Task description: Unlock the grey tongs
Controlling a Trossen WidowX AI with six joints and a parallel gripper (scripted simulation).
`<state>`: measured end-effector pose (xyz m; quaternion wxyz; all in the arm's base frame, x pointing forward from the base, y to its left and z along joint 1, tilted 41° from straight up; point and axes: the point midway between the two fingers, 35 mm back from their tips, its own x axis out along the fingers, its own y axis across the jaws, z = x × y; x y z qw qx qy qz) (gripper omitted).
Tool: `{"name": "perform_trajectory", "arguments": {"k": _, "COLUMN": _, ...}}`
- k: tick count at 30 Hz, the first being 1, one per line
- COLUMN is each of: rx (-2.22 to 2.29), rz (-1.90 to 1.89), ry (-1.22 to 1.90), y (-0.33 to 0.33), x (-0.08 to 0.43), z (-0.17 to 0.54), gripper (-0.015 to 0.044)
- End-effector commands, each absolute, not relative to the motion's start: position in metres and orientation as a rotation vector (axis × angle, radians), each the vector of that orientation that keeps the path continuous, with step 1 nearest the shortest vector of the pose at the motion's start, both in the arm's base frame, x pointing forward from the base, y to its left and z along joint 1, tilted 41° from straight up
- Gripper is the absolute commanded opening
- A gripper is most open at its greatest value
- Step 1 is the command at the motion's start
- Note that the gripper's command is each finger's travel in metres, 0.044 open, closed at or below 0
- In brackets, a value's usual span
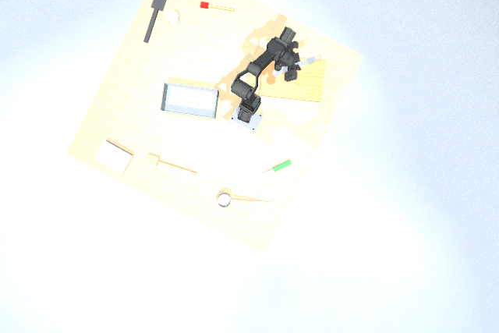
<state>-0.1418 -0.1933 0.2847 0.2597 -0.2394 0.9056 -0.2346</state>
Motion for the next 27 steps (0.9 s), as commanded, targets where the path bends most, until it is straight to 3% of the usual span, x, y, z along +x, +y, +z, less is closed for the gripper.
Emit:
{"name": "perform_trajectory", "arguments": {"k": 1, "rx": -0.629, "rz": -0.752, "ry": 2.506, "y": -0.181, "x": -0.14, "z": 0.294, "gripper": -0.015}}
{"name": "perform_trajectory", "arguments": {"k": 27, "rx": -0.608, "rz": -0.855, "ry": 2.542, "y": -0.17, "x": -0.138, "z": 0.299, "gripper": -0.015}}
